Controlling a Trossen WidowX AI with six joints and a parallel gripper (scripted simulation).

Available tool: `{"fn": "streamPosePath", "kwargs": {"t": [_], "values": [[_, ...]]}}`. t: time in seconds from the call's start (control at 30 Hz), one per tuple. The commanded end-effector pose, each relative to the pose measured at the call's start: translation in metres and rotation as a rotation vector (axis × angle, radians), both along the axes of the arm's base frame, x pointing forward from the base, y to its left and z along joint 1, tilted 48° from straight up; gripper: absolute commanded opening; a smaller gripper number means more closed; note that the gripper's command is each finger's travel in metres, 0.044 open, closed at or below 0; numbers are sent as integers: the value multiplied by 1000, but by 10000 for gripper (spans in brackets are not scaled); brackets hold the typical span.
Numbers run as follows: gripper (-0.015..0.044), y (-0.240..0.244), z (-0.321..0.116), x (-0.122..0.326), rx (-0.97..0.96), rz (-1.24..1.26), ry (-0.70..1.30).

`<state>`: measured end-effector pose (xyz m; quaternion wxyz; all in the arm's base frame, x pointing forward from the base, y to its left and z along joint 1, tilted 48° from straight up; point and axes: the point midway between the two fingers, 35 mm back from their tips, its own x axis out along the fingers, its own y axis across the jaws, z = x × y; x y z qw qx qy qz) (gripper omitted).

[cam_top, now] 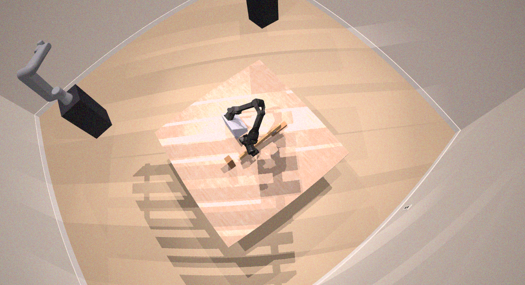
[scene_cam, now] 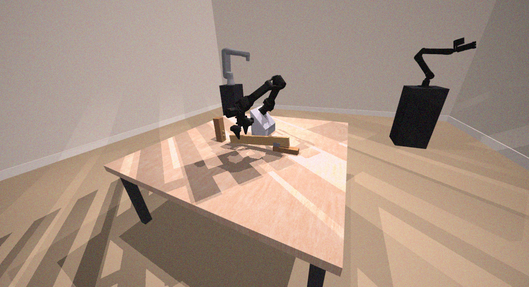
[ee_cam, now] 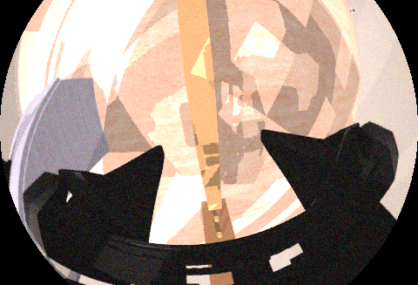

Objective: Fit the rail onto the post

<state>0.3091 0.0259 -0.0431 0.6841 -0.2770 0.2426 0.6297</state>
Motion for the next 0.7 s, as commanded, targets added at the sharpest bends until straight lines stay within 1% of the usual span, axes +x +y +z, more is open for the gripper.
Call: {"fn": "streamPosePath", "kwargs": {"t": [0.0, 0.67], "values": [[440, 6, -6, -3, 10, -1, 15], [440, 31, -26, -2, 15, -1, 15]]}}
